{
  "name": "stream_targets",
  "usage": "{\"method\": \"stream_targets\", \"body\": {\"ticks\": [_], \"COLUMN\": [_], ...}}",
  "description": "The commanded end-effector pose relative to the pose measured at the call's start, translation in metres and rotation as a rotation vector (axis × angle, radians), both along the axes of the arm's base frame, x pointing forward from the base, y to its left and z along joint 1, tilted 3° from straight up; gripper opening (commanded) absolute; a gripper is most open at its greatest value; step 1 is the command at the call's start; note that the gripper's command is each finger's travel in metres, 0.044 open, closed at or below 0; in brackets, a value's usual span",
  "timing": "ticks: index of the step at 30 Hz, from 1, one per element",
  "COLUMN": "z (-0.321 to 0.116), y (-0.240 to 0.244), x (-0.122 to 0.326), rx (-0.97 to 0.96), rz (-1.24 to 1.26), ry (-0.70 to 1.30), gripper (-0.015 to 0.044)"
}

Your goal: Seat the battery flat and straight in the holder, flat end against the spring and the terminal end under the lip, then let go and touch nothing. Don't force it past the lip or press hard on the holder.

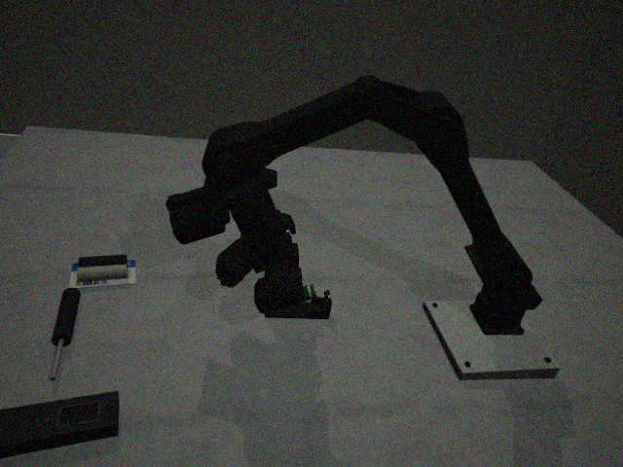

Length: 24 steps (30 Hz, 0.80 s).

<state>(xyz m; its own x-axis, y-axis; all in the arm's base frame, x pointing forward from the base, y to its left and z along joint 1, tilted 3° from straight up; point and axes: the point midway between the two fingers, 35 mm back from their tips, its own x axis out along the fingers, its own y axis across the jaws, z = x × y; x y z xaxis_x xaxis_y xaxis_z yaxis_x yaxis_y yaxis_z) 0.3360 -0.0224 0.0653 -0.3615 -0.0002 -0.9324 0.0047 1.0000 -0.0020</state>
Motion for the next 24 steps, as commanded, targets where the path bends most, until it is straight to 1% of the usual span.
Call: {"method": "stream_targets", "body": {"ticks": [1, 24], "z": [-0.0009, -0.0041], "y": [0.0001, 0.0], "x": [0.0026, -0.0003], "rx": [0.002, 0.003], "rz": [-0.001, 0.0], "ry": [-0.035, -0.138], "gripper": [0.0067, 0.0067]}}
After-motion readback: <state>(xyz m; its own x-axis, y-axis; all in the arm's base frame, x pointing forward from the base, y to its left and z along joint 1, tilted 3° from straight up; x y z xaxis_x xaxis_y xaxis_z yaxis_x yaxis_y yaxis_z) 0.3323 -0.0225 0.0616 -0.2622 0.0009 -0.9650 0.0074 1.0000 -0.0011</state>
